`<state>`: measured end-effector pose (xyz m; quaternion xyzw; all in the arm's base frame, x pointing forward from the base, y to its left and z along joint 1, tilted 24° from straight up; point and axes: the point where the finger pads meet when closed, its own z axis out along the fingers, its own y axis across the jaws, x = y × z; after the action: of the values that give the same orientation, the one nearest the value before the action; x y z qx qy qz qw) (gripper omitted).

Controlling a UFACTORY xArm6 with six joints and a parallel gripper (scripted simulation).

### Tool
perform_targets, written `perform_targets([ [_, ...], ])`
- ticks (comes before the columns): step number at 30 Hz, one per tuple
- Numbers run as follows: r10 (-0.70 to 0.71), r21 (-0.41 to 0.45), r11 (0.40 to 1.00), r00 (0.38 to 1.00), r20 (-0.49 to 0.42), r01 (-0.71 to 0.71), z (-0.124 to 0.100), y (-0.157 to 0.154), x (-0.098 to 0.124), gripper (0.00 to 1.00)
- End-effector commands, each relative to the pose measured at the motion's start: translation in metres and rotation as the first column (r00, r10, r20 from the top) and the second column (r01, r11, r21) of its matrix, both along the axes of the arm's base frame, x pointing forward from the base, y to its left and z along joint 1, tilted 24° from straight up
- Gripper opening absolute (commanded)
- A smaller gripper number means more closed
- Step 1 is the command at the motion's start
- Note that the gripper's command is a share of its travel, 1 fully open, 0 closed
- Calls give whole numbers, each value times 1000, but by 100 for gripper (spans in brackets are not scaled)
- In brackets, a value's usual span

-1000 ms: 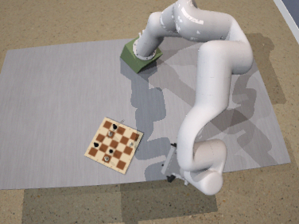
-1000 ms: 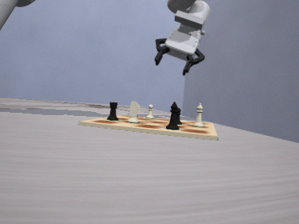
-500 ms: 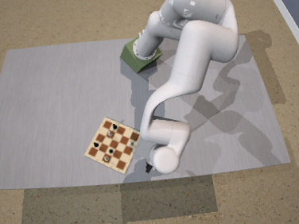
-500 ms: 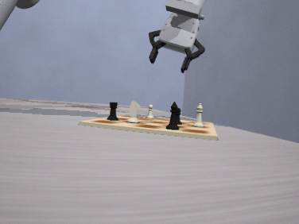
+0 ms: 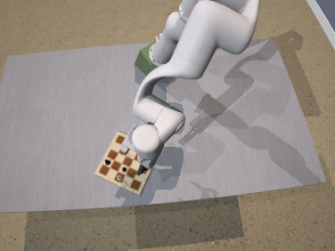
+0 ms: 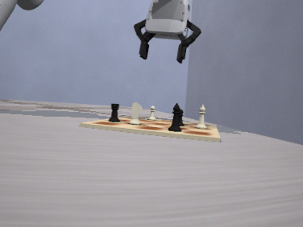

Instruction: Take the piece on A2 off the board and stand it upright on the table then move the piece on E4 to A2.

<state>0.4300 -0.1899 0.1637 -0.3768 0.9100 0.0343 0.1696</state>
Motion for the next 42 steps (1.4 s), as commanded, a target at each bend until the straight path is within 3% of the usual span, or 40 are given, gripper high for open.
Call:
perform_targets([
  [1, -55, -6, 998, 995, 86, 56, -8, -21, -23, 100],
  [25, -60, -6, 998, 994, 87, 60, -8, -21, -23, 100],
  [30, -148, 28, 989, 987, 68, 147, -11, -21, -22, 100],
  [35, -389, 115, 915, 921, -1, 386, -18, -20, -19, 100],
  [39, -443, 135, 887, 896, -20, 441, -22, -19, -17, 100],
  [40, -537, 165, 826, 842, -59, 539, -24, -19, -16, 100],
  [42, -587, 185, 785, 805, -82, 591, -29, -18, -14, 100],
])
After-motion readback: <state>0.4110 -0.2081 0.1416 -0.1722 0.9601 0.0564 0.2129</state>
